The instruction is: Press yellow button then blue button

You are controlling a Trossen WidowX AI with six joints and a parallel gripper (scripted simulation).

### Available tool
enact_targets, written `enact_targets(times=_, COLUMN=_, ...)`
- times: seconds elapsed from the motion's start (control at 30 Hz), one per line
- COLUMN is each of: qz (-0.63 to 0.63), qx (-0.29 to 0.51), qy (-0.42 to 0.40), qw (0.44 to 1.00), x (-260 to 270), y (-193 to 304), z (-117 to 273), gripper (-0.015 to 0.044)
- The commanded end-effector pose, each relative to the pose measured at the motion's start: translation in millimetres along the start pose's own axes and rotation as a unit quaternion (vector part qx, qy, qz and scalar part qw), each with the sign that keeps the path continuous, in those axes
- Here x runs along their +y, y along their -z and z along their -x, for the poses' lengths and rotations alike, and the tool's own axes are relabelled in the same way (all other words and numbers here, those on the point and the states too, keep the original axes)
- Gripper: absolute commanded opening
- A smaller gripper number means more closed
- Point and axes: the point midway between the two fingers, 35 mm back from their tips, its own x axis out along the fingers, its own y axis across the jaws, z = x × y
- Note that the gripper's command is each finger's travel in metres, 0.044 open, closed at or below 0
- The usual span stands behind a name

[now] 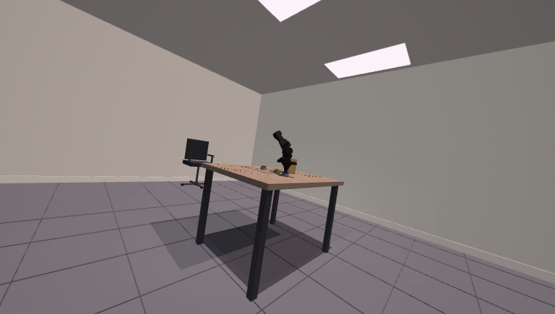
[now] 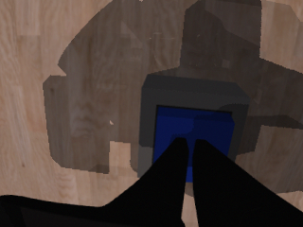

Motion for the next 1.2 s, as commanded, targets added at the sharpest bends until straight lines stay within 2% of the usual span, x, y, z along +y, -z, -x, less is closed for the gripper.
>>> enact_targets(times=0.0, qz=0.005, qx=0.001, qy=0.005, qw=1.000, x=-1.2, y=2.7, z=-4.2, gripper=0.0020)
enact_targets(times=0.63, qz=0.005, qx=0.001, qy=0.005, qw=1.000, x=-1.2, y=2.7, z=-4.2, gripper=0.0020)
enact_targets(times=0.73, qz=0.005, qx=0.001, qy=0.004, qw=1.000, x=-0.3, y=2.4, z=24.4, gripper=0.0020)
enact_targets(times=0.9, qz=0.005, qx=0.001, qy=0.004, qw=1.000, x=-0.5, y=2.7, z=28.4, gripper=0.0020)
enact_targets(times=0.97, qz=0.006, qx=0.001, qy=0.003, qw=1.000, x=3.6, y=6.9, z=36.5, gripper=0.0072)
enact_targets(times=1.1, qz=0.007, qx=0.002, qy=0.000, qw=1.000, x=23.3, y=37.2, z=83.1, gripper=0.0178)
enact_targets(times=1.17, qz=0.007, qx=0.002, qy=0.001, qw=1.000, x=26.0, y=43.4, z=90.9, gripper=0.0230)
